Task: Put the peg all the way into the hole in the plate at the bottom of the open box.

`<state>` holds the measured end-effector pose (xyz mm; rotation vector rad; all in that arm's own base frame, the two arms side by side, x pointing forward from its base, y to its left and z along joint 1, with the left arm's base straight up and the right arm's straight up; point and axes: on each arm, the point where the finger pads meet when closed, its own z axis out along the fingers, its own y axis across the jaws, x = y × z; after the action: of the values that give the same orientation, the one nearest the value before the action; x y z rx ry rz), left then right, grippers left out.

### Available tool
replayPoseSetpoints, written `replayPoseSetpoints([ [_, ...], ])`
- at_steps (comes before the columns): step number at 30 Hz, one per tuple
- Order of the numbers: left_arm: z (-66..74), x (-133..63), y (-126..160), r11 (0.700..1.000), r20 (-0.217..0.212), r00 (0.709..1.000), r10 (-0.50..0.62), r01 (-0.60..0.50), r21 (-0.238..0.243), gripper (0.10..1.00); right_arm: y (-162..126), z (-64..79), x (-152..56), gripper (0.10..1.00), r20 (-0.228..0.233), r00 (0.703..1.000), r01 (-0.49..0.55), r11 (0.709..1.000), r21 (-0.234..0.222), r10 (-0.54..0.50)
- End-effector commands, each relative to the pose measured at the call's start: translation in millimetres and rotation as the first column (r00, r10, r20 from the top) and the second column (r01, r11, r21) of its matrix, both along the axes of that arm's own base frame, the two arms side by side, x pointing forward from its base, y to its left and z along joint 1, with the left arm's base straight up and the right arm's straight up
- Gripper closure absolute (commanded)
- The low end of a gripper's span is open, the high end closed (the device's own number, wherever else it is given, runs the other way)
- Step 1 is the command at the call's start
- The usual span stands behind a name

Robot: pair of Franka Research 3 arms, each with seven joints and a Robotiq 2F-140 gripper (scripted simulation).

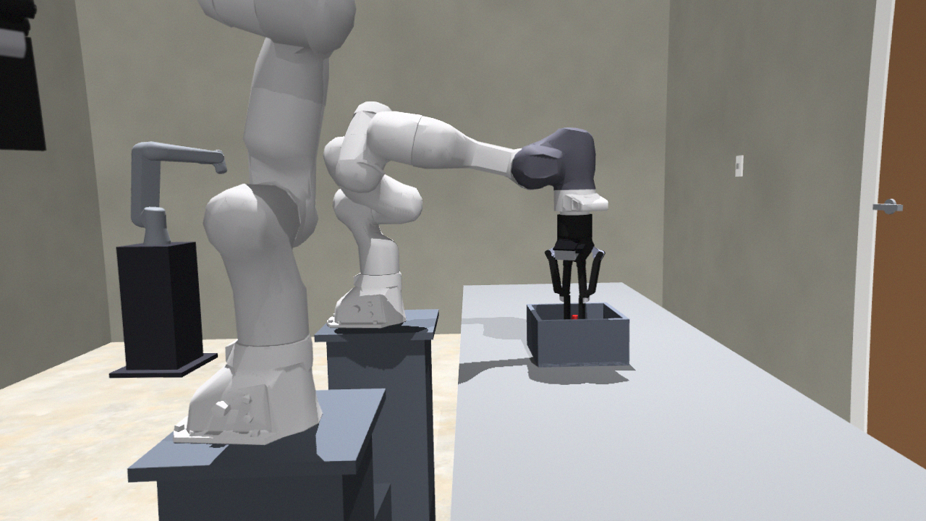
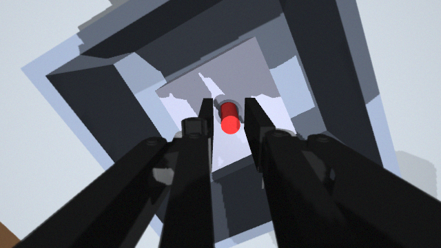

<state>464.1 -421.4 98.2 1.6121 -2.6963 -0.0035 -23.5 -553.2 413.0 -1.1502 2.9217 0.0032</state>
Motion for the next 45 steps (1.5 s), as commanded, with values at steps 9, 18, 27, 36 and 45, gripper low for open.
replayPoseSetpoints([
  [9, -0.4, 0.9, 0, 1.000, 0.001, 1.000, -0.002, 0.002, -0.002, 0.849, -1, -0.1, 0, 0.098, -0.001, 1.000, 0.006, 1.000, -0.002, -0.006],
  [18, -0.4, 0.9, 0, 1.000, 0.001, 1.000, -0.002, 0.002, -0.002, 0.849, -1, -0.1, 0, 0.098, -0.001, 1.000, 0.006, 1.000, -0.002, -0.006],
  [27, 5.4, 0.9, 0, 1.000, 0.001, 1.000, -0.002, 0.002, -0.002, 0.849, -1, -0.1, 0, 0.098, -0.001, 1.000, 0.006, 1.000, -0.002, -0.006],
  [36, 38.2, 0.9, 0, 1.000, 0.001, 1.000, -0.002, 0.002, -0.002, 0.849, -1, -0.1, 0, 0.098, -0.001, 1.000, 0.006, 1.000, -0.002, -0.006],
  [45, 95.5, 0.9, 0, 1.000, 0.001, 1.000, -0.002, 0.002, -0.002, 0.849, -1, -0.1, 0, 0.098, -0.001, 1.000, 0.006, 1.000, -0.002, -0.006],
])
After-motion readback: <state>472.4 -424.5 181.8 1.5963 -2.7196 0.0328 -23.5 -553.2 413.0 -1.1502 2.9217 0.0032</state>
